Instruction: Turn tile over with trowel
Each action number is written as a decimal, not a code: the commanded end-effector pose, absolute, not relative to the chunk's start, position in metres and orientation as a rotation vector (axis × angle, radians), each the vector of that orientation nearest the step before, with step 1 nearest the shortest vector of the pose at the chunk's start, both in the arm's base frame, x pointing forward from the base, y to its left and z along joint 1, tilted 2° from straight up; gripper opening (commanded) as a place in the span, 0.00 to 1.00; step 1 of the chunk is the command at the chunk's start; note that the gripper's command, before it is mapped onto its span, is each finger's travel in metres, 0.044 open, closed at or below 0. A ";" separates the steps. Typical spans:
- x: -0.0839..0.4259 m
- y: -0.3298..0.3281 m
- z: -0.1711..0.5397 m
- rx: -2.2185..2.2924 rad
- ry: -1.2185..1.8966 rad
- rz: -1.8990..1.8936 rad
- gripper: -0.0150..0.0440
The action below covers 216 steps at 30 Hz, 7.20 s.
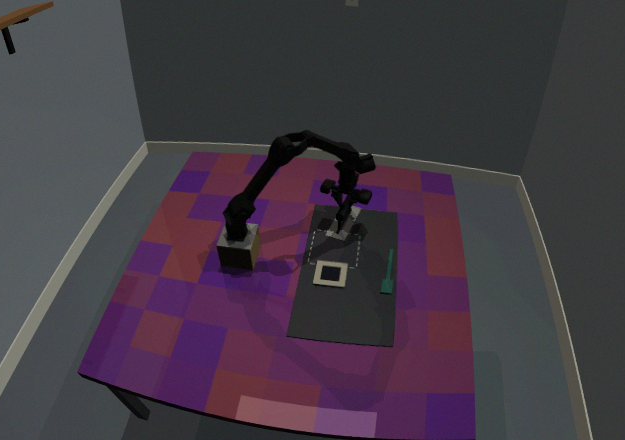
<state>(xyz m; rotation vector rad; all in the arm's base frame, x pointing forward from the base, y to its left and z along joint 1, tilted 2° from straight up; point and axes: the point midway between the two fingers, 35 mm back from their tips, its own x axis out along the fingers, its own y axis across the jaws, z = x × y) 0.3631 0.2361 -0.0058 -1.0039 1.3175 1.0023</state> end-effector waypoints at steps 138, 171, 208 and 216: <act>0.328 0.266 0.005 1.061 0.708 -0.474 0.76; 0.333 0.258 -0.011 1.516 0.519 -0.587 0.76; 0.362 0.255 -0.037 1.516 0.516 -0.584 0.44; 0.362 0.255 -0.037 1.516 0.516 -0.584 0.35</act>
